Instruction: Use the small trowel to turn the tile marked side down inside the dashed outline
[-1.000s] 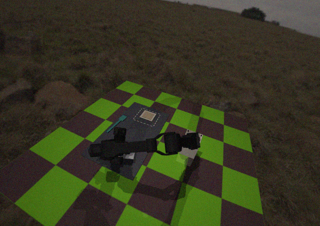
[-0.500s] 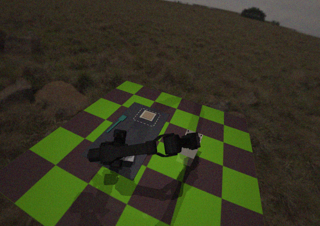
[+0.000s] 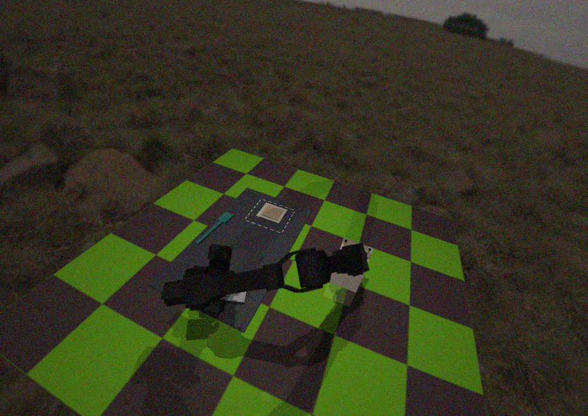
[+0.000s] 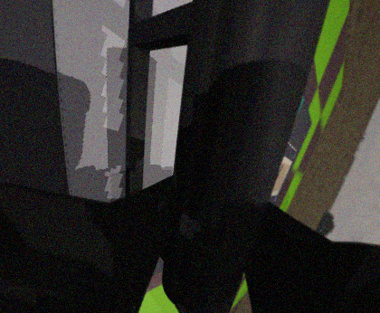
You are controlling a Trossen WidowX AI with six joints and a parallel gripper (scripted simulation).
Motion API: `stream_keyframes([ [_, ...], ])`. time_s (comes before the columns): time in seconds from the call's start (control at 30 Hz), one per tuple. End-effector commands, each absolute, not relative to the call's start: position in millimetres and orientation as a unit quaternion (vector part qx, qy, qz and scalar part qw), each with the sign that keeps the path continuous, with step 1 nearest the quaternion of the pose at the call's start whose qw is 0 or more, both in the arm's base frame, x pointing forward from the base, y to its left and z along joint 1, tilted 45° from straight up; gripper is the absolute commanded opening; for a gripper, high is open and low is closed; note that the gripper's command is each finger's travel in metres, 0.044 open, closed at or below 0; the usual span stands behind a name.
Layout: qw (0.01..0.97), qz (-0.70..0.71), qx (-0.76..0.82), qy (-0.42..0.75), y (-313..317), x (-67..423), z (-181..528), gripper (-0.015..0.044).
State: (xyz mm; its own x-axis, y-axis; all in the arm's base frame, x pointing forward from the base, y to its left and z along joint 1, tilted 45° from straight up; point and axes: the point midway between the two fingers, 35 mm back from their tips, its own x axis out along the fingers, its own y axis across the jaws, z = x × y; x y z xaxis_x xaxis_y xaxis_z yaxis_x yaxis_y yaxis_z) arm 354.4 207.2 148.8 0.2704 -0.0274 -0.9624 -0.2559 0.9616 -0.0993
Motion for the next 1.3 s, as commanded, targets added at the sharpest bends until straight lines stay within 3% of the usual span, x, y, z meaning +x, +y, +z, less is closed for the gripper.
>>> stream_keyframes([
  [0.0,0.79,0.066,-0.118,0.598,208.3,355.9,145.3,0.0],
  [0.07,0.79,0.066,-0.118,0.598,209.0,355.9,144.6,0.0],
  [0.47,0.79,0.066,-0.118,0.598,209.0,355.9,144.6,0.03],
  [0.8,0.79,0.066,-0.118,0.598,209.3,355.3,147.9,0.03],
  [1.27,0.79,0.068,-0.118,0.598,208.6,338.4,204.2,0.03],
])
